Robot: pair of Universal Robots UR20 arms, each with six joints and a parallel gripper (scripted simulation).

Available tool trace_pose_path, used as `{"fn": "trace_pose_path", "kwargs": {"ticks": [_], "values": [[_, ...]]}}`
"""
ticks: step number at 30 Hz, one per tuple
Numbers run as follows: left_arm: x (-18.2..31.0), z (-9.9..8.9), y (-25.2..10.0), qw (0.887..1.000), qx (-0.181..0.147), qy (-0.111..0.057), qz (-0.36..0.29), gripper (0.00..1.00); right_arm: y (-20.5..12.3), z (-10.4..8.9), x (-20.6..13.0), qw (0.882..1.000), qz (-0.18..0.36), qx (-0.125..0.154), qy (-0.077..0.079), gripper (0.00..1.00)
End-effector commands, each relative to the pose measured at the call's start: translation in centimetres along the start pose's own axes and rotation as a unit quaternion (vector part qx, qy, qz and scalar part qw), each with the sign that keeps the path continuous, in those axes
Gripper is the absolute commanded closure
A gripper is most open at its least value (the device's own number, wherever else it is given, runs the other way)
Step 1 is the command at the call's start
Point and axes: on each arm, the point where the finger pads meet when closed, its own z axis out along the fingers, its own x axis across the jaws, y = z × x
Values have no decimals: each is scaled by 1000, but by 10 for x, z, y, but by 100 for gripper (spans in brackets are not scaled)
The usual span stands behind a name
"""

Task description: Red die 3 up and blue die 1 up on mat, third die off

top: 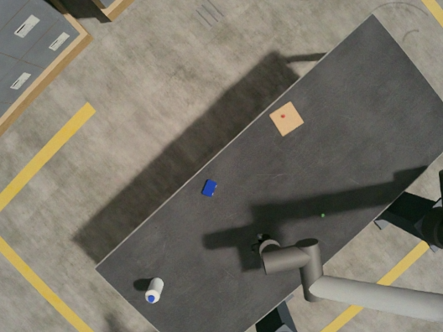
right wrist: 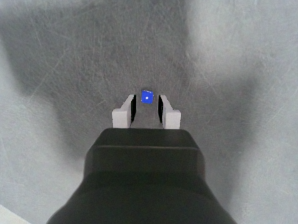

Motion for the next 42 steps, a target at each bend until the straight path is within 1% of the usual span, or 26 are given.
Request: {"fn": "trace_pose_path", "kwargs": {"ticks": [1,8,18,42], "values": [[0,-1,0,1000,0,0,0,0,-1,8,0,1000,0,1,0,36],[0,-1,0,1000,0,0,0,0,-1,16,0,1000,0,1,0,36],[0,-1,0,1000,0,0,0,0,-1,21,0,1000,0,1,0,36],[0,-1,0,1000,0,0,0,0,-1,22,0,1000,0,1,0,36]]}}
